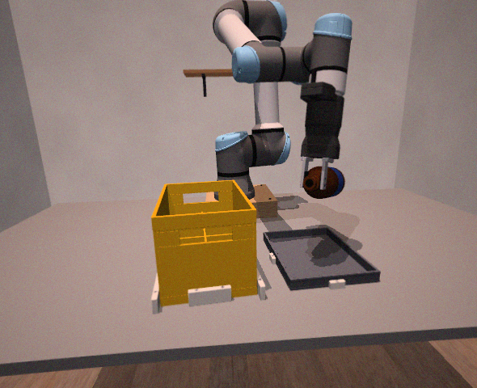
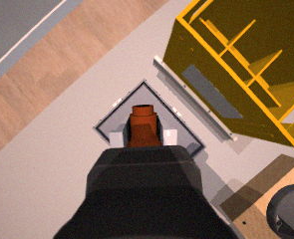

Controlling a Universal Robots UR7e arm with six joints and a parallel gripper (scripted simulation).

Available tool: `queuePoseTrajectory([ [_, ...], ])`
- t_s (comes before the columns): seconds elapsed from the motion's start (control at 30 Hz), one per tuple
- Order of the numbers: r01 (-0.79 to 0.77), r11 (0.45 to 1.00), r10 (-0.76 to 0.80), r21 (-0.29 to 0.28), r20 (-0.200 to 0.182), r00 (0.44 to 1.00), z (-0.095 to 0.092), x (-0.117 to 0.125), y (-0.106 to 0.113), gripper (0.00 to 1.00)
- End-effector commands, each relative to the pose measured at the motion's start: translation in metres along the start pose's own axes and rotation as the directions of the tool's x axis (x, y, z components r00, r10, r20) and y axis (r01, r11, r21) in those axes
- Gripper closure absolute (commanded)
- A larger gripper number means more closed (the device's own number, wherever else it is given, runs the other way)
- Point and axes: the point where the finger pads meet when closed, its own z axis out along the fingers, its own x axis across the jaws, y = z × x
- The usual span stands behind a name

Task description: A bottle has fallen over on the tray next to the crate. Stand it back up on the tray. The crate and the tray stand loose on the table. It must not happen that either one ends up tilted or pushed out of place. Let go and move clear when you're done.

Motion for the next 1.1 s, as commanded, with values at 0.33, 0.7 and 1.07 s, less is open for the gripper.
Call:
queuePoseTrajectory([
  [0.33, 0.002, 1.0, -0.002, 0.027, -0.002, 1.0, 0.0011, 0.0004, 0.0016, 1.0],
  [0.7, 0.003, 0.996, -0.003, 0.084, -0.003, 1.0, 0.0016, 0.0003, 0.0018, 1.0],
  [1.07, 0.003, 0.99, -0.002, 0.144, -0.002, 1.0, 0.0012, 0.0004, 0.0022, 1.0],
])
